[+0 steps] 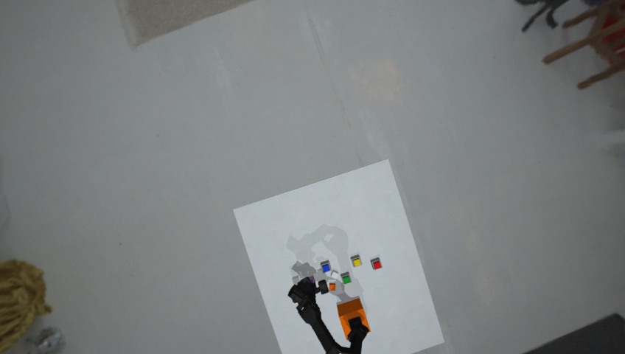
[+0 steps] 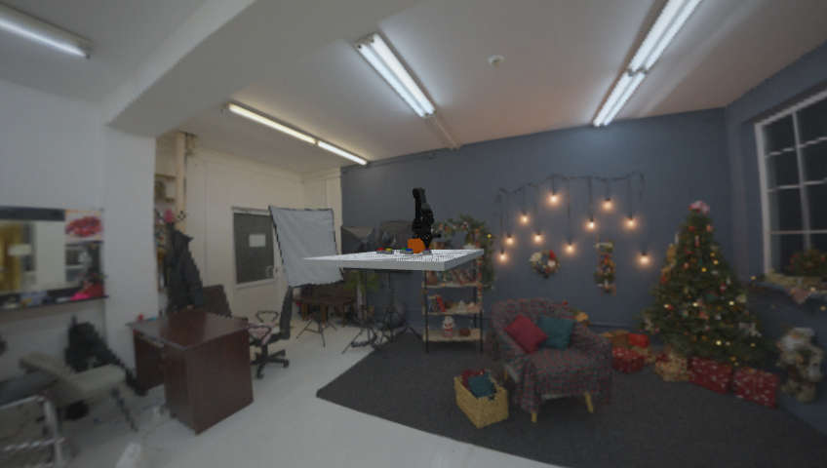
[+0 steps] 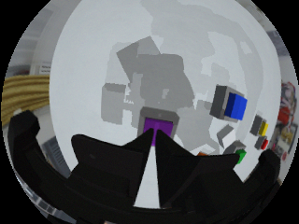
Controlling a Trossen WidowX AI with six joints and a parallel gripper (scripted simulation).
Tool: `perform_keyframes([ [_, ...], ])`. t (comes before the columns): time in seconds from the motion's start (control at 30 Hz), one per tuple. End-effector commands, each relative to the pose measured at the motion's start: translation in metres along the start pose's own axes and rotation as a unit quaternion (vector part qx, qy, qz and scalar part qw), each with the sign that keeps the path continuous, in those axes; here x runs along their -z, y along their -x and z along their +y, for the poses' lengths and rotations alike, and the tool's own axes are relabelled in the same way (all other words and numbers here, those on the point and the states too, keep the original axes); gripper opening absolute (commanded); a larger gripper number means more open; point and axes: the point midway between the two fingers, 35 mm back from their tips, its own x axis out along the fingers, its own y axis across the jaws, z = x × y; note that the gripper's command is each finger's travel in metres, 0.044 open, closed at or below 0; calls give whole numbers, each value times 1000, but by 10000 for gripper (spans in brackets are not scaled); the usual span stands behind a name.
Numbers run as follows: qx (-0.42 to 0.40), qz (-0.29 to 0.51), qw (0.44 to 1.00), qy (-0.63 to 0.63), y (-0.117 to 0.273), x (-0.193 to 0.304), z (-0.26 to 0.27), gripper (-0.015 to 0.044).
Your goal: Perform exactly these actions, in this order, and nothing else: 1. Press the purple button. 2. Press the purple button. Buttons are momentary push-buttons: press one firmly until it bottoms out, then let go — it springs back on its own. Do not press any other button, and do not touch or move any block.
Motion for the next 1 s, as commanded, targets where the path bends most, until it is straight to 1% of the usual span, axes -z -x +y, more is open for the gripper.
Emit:
perform_keyframes([
  [0.0, 5, 4, 1000, 2, -2, 3, -3, 20],
  [0.13, 4, 3, 1000, 1, 28, 2, -2, 20],
  [0.17, 5, 4, 1000, 2, 31, 2, -2, 20],
  [0.37, 5, 4, 1000, 2, 30, 2, -2, 20],
  [0.97, 5, 4, 1000, 2, 0, 3, -2, 20],
])
